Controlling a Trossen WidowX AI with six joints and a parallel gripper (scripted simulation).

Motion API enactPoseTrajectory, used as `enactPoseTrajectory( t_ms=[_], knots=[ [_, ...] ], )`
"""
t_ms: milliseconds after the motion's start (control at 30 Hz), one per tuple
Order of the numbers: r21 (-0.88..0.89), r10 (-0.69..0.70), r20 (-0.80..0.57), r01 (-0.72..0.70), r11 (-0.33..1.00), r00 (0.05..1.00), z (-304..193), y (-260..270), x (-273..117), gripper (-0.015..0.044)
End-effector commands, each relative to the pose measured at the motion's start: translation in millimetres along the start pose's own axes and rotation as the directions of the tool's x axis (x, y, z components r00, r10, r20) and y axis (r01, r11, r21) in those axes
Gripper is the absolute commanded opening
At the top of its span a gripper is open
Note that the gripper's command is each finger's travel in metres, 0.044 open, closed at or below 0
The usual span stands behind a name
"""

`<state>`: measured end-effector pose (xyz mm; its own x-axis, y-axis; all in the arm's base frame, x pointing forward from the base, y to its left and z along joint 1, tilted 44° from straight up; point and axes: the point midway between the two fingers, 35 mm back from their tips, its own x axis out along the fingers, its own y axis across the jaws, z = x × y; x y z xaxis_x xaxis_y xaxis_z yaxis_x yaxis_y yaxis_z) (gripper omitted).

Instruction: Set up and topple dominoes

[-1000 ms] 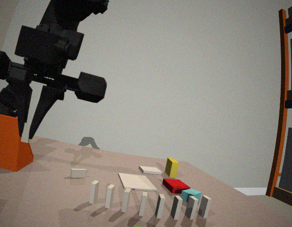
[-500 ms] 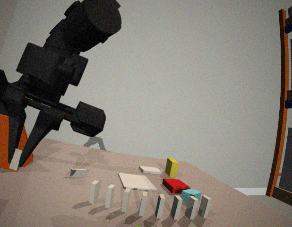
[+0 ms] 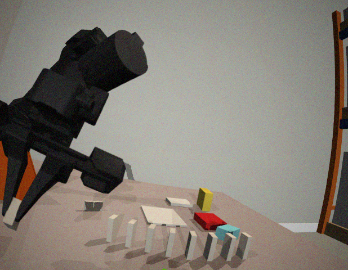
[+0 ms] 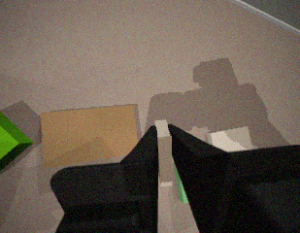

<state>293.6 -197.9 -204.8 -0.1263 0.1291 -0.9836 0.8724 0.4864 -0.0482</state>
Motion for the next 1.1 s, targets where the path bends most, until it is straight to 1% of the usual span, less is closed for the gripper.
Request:
enactPoseTrajectory(
  t_ms=[0,533,1067],
  knots=[
    [0.007,-0.018,0.059,0.018,1.0,0.998,-1.3,0.6,3.8,0.0029],
    [0.035,-0.05,0.316,0.041,0.999,0.947,-5.6,5.2,8.1,0.0029],
    [0.081,-0.047,0.55,0.003,0.997,0.834,-17.2,6.0,-5.6,0.0029]
  ],
)
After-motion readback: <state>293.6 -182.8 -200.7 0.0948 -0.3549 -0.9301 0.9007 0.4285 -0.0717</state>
